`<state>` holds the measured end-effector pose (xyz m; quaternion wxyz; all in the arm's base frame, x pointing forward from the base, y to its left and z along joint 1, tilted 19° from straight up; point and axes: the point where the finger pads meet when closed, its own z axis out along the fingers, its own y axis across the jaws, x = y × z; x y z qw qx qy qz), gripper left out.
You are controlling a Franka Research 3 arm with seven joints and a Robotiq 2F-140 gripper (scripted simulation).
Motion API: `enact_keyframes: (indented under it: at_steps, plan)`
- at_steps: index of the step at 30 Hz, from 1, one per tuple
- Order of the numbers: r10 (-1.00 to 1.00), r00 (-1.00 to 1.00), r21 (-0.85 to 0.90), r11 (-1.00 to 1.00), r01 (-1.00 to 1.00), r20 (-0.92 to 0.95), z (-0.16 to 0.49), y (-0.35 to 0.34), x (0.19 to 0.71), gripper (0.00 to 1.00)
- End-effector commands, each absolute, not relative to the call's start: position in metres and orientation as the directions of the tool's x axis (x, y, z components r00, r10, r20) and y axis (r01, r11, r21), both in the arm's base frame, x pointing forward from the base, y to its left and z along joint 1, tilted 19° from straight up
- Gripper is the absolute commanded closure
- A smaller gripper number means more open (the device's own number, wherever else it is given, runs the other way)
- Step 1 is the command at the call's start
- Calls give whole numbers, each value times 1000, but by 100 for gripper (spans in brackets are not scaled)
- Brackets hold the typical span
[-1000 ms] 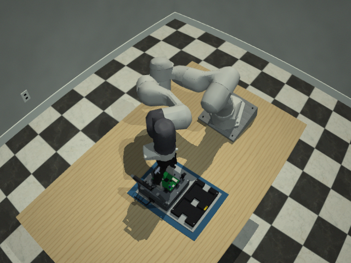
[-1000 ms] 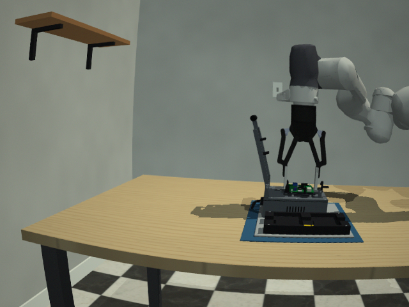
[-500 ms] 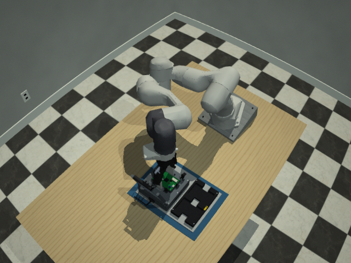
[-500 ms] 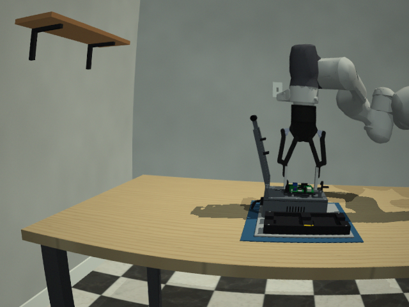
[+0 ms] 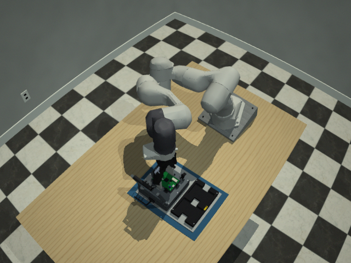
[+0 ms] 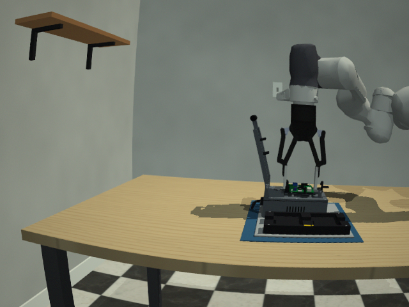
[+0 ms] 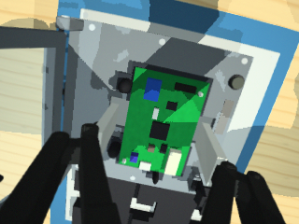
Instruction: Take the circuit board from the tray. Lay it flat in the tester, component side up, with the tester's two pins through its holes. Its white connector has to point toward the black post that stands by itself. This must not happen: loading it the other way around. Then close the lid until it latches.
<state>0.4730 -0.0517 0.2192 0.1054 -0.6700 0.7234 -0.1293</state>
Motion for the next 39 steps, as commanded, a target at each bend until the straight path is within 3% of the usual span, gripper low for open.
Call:
enact_keyframes:
  at_steps: [1, 16, 39]
  plan:
    - [-997, -78, -328, 66, -942, 22, 223, -52, 472, 42]
    - [-997, -78, -328, 66, -942, 22, 256, -50, 460, 42]
    - [-997, -78, -328, 66, -942, 22, 378, -44, 418, 42]
